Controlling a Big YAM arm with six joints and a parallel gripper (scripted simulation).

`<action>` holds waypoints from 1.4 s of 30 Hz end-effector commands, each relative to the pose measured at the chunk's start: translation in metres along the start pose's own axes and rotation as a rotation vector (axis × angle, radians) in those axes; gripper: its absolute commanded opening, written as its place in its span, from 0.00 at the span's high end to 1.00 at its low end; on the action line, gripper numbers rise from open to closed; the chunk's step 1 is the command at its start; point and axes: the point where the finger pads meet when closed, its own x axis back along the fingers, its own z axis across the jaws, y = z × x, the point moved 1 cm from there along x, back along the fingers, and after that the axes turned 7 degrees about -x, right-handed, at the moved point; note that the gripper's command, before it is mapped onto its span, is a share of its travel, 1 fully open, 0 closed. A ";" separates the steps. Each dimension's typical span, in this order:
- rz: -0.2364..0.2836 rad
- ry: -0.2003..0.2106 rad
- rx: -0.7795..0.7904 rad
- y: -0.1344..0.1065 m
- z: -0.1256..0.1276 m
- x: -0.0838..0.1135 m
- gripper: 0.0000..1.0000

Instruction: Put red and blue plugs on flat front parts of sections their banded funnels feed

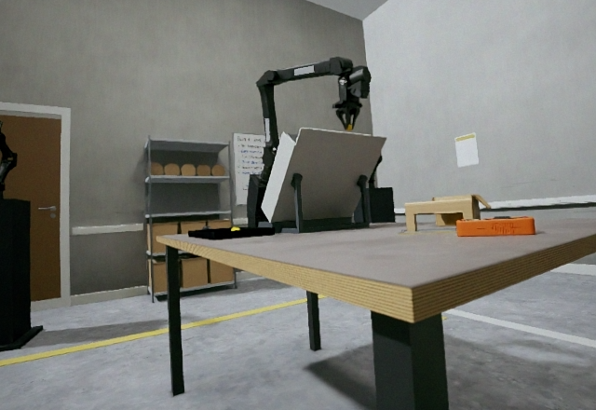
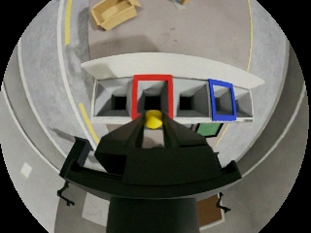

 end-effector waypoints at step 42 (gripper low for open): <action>-0.020 0.006 -0.002 0.010 0.000 -0.019 1.00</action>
